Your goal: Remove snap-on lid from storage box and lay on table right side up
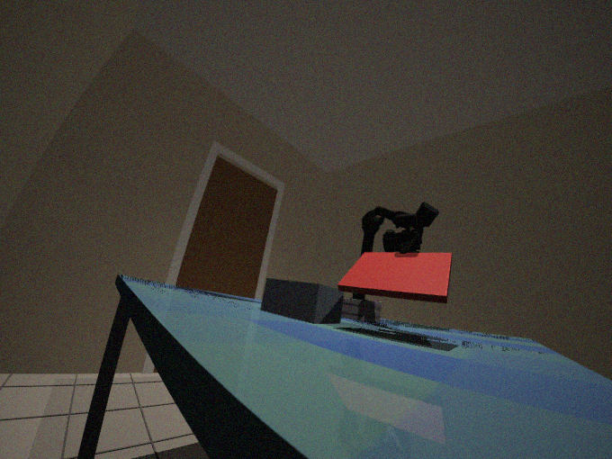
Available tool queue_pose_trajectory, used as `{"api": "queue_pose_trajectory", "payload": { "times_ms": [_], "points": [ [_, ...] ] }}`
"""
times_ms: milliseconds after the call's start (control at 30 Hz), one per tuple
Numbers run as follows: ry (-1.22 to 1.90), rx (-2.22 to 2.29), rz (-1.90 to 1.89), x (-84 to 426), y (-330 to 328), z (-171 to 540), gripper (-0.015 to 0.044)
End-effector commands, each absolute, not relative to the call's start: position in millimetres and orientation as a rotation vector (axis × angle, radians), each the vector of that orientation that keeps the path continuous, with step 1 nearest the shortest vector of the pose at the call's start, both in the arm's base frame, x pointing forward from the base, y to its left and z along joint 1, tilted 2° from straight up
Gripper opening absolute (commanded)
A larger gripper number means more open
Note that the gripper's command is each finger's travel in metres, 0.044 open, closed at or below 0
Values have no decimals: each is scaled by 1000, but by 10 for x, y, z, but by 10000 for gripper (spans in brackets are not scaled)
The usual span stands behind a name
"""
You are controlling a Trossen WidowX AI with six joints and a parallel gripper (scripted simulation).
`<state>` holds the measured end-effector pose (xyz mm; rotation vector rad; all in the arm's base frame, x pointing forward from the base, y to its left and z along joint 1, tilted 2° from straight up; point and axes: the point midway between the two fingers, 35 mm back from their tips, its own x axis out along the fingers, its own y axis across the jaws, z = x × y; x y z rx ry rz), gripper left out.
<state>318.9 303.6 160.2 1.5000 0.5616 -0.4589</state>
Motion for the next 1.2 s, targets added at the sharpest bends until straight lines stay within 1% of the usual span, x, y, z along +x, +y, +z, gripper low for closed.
{"api": "queue_pose_trajectory", "payload": {
  "times_ms": [0,1167],
  "points": [
    [554,1502,-458,3197,3031,1577,0],
    [554,1502,-458,3210,3034,1296,0]
  ]
}}
